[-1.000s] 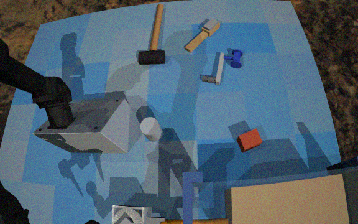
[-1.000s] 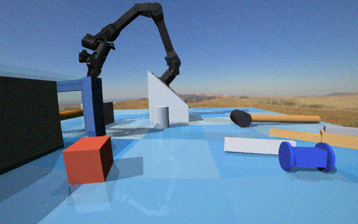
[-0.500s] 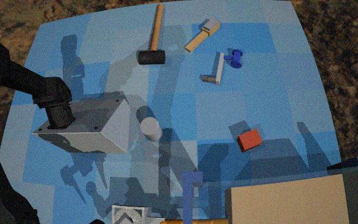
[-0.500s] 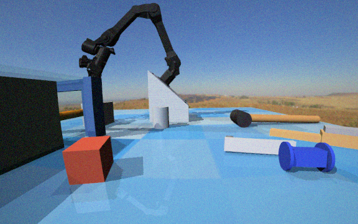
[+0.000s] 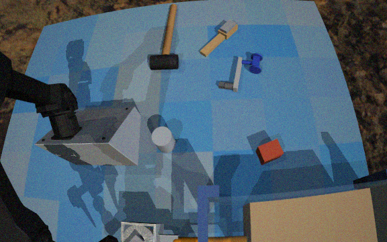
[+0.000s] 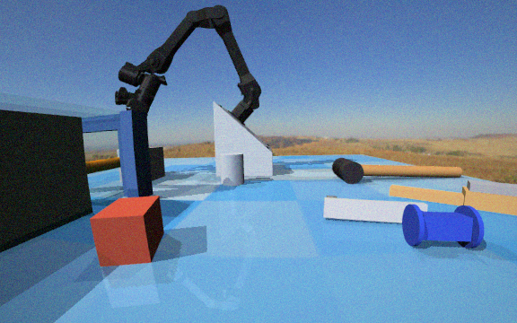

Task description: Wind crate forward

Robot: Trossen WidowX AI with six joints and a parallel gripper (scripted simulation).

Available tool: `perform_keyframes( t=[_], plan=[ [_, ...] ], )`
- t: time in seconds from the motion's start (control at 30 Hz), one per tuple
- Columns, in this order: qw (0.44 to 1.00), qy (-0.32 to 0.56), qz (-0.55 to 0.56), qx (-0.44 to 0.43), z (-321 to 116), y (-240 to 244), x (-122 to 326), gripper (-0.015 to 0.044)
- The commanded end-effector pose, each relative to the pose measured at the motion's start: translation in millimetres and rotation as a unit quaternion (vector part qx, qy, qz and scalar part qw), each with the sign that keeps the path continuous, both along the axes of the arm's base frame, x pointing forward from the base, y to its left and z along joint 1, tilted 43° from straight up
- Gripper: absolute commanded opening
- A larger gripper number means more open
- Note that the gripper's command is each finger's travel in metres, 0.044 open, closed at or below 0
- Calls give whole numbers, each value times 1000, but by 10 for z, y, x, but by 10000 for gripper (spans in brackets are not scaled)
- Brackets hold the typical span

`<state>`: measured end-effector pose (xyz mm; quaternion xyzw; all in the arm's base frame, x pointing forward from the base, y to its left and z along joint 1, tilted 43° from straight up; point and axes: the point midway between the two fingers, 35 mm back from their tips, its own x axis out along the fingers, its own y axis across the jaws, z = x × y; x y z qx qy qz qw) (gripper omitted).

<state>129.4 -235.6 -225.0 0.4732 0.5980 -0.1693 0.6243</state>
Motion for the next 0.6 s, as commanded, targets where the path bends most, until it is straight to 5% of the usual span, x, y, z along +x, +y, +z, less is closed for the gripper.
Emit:
perform_keyframes(
  t=[0.0,0.5,0.57],
  plan=[
    [1000,0,0,0,0,0,0,414],
    [1000,0,0,0,0,0,0,20],
    [1000,0,0,0,0,0,0,7]
  ],
)
